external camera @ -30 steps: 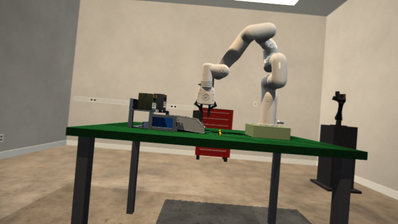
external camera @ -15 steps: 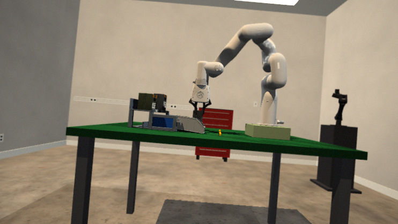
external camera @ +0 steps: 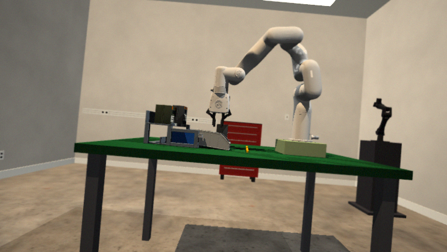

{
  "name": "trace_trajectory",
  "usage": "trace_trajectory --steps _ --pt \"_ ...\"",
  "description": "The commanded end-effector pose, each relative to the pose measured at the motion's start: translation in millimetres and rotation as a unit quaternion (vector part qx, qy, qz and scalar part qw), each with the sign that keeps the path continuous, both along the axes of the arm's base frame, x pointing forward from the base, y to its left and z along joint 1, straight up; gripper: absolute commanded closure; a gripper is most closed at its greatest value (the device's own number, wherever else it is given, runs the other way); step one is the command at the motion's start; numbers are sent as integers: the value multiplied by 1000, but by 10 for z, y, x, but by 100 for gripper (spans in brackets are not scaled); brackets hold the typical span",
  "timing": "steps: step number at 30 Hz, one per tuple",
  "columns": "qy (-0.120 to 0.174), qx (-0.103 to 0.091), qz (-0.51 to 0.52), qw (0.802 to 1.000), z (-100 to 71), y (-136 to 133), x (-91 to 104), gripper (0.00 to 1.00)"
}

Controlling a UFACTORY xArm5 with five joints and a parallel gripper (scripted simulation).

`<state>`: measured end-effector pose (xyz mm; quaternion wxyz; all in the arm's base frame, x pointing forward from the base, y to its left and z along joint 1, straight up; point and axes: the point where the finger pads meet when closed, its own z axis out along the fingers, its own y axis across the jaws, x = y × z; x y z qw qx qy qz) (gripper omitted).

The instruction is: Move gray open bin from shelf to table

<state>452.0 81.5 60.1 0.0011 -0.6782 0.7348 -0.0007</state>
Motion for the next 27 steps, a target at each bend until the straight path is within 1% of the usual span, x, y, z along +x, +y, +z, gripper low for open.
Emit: trace_trajectory --steps 1,15,17,27 --pt "-1 3 0 1000 35 3 88 66" --pt "-1 3 0 1000 127 6 396 66" --pt "-1 3 0 1000 127 6 396 66" --pt "-1 3 0 1000 195 8 621 66"
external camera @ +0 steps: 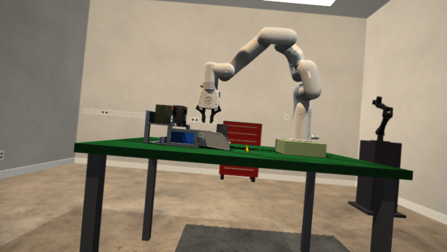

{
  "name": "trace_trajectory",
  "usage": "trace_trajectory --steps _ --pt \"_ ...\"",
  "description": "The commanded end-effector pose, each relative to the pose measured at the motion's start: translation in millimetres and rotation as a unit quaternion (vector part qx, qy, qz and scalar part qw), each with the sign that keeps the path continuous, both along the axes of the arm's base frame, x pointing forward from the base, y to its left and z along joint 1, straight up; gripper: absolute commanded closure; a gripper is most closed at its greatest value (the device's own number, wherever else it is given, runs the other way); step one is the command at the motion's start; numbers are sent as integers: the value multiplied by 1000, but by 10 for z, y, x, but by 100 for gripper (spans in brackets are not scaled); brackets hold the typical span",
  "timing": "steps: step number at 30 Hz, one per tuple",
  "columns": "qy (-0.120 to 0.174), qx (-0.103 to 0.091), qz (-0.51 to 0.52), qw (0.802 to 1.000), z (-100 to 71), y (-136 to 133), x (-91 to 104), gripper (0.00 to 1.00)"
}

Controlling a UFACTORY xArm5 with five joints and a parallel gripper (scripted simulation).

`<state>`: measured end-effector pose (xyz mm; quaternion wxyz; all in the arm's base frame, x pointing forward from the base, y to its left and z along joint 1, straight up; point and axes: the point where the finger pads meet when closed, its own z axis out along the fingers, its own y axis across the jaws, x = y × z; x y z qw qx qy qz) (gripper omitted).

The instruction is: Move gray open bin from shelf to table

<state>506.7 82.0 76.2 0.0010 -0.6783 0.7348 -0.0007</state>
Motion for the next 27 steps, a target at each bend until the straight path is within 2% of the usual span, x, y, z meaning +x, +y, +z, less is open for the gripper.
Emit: trace_trajectory --steps 1,16,27 --pt "-1 3 0 1000 40 3 95 66" --pt "-1 3 0 1000 131 5 395 66" --pt "-1 3 0 1000 107 6 397 66"
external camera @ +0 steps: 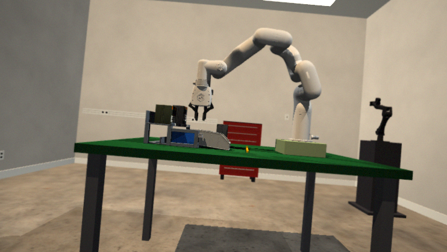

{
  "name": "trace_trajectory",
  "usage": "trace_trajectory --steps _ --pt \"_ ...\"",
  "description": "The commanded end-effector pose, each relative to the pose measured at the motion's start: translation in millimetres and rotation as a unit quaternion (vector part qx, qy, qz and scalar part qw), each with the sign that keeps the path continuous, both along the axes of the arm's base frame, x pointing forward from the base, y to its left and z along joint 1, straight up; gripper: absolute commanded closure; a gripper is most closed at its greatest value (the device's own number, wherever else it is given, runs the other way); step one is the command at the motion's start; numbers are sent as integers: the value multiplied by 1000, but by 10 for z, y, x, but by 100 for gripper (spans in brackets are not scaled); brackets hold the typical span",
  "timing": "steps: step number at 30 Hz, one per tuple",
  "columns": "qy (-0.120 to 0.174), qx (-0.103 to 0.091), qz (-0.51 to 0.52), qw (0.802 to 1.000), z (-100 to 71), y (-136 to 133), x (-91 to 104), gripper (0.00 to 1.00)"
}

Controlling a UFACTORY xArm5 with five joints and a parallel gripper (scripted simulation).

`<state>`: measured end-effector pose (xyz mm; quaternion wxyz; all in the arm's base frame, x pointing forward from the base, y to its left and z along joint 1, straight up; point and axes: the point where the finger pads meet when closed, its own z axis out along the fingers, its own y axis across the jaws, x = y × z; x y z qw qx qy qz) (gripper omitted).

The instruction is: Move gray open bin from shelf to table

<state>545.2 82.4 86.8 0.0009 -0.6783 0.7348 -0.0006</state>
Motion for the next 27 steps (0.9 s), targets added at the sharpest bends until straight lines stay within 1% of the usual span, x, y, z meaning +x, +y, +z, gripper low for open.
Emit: trace_trajectory --steps 1,27 --pt "-2 3 0 1000 -5 2 12 66" --pt "-2 3 0 1000 -151 3 13 66"
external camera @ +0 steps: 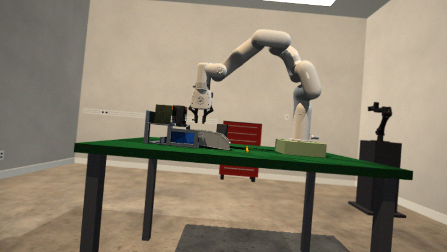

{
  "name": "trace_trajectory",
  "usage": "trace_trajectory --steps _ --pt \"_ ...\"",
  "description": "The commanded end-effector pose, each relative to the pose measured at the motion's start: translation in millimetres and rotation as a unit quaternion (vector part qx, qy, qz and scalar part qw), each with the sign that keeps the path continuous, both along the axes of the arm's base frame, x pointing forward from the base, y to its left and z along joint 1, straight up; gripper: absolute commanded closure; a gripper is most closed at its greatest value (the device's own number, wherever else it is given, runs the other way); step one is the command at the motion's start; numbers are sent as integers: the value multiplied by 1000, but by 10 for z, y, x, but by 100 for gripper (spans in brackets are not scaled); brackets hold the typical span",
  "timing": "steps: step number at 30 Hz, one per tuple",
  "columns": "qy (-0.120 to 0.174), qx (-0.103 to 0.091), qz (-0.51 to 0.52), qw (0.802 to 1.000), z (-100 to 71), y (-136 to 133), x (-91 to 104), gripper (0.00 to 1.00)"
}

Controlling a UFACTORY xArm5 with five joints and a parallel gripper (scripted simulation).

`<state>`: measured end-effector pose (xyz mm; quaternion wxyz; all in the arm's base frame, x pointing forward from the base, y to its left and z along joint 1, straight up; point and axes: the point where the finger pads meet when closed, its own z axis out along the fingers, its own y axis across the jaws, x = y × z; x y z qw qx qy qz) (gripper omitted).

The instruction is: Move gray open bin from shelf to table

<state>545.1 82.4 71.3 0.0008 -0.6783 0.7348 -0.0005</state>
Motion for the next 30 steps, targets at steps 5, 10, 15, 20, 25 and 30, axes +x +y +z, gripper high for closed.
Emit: trace_trajectory --steps 5,10,15,20,25,30 --pt "-2 3 0 1000 -23 2 14 66" --pt "-2 3 0 1000 -50 3 15 66" --pt "-2 3 0 1000 -77 3 15 66" --pt "-2 3 0 1000 -104 3 15 66" --pt "-2 3 0 1000 -131 3 15 66" --pt "-2 3 0 1000 -158 3 16 66"
